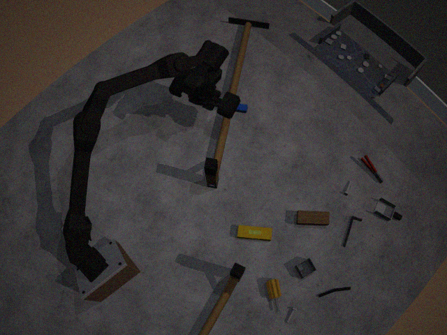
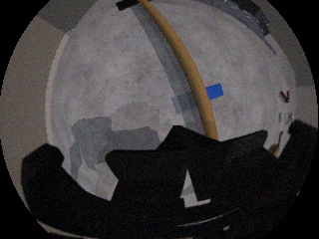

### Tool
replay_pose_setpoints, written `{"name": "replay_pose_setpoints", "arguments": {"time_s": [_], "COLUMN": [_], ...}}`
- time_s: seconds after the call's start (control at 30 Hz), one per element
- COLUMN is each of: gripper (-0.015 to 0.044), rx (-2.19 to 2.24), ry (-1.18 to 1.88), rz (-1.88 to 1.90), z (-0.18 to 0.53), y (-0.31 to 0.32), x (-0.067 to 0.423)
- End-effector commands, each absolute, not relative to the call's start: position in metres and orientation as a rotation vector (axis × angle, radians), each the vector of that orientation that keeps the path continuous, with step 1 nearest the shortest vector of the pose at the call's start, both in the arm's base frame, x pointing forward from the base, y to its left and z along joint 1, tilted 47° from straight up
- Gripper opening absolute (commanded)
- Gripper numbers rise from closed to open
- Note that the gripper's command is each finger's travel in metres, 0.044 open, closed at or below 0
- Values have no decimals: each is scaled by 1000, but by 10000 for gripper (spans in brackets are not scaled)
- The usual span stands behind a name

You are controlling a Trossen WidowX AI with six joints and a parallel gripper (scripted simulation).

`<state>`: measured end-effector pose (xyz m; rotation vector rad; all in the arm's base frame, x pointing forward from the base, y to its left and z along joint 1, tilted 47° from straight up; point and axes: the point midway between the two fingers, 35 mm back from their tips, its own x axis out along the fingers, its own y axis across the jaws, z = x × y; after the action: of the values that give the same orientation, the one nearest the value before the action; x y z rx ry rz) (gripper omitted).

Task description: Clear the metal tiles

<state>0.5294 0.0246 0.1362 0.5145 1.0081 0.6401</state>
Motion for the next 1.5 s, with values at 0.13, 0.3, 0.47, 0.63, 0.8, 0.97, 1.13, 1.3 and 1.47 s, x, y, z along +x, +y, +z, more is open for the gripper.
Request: {"name": "replay_pose_setpoints", "arguments": {"time_s": [0.13,0.3,0.47,0.63,0.8,0.97,1.13,1.3,1.47], "gripper": [0,0,0,0,0,0,0,0,0], "rx": [528,534,539,538,537,536,535,534,533], "ry": [1018,1022,1025,1023,1022,1020,1019,1017,1015], "rz": [626,621,618,618,618,618,618,618,618], "z": [125,118,114,112,110,107,105,102,100], "y": [36,44,48,46,43,40,36,33,30], "x": [530,530,530,532,535,538,541,544,547]}}
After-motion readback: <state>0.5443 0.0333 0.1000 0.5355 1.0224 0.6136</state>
